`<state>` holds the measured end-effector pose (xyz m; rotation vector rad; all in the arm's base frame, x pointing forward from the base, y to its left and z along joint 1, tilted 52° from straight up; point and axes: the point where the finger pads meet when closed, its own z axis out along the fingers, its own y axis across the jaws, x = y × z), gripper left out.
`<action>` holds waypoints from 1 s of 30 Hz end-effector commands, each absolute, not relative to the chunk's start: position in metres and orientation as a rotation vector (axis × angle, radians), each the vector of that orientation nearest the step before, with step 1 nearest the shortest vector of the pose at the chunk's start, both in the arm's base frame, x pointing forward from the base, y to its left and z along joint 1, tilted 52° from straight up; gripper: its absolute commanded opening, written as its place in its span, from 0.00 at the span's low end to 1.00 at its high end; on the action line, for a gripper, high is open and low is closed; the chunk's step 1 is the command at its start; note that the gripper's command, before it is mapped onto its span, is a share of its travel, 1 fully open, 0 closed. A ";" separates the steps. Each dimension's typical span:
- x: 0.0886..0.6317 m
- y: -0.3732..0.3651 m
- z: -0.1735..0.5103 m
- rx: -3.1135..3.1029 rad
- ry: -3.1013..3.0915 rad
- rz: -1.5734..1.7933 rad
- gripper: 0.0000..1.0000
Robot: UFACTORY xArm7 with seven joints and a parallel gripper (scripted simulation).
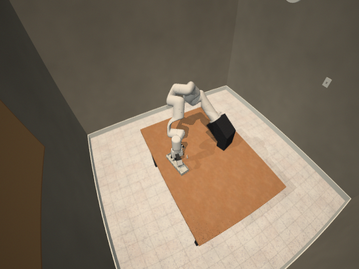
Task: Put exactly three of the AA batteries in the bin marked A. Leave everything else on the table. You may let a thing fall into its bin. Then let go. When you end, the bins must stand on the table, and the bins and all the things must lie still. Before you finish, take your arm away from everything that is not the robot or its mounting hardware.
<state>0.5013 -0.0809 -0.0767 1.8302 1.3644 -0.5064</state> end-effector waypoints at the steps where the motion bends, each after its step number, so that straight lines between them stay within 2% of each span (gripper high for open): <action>1: 0.502 -0.079 -0.077 1.741 1.518 -0.591 0.00; 30: 0.504 -0.087 -0.083 1.658 1.642 -0.666 0.00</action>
